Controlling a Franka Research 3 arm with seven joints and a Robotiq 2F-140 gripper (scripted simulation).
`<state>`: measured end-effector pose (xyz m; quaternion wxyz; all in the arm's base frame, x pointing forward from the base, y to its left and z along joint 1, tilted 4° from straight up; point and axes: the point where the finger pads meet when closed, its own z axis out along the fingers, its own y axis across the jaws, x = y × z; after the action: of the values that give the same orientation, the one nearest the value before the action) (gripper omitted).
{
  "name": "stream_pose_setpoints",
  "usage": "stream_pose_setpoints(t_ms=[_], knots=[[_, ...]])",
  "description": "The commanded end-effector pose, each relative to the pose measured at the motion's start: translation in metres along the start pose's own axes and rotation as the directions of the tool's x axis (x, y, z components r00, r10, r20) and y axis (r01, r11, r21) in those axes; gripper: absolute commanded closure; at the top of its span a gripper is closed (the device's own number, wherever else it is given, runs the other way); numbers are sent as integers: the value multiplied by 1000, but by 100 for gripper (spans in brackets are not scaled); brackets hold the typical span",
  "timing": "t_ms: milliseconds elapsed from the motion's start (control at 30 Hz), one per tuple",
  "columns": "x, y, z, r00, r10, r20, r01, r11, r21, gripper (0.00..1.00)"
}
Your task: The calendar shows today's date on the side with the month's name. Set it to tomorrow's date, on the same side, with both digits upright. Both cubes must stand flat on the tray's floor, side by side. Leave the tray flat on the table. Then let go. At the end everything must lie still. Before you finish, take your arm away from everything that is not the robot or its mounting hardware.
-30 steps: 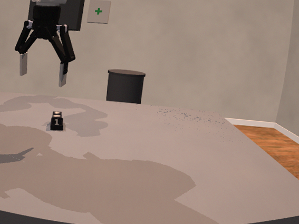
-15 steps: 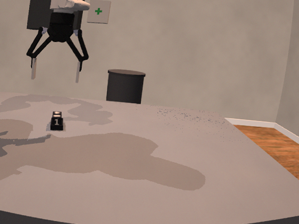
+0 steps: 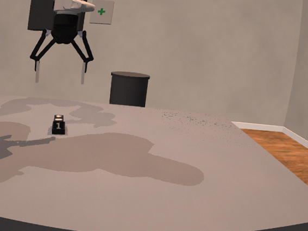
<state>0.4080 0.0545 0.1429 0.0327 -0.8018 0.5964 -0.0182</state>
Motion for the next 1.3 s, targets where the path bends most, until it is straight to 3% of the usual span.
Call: stream_pose_setpoints(t_ms=[0,367,700,733,1267], knots=[[1,-1,0,1000,-14,-5,14,1000,5,0],[1,-1,0,1000,-14,-5,14,1000,4,0],[3,-2,32,1000,-13,-9,13,1000,1,0],[3,-2,32,1000,-13,-9,13,1000,1,71],[3,-2,32,1000,-13,-9,13,1000,1,71]])
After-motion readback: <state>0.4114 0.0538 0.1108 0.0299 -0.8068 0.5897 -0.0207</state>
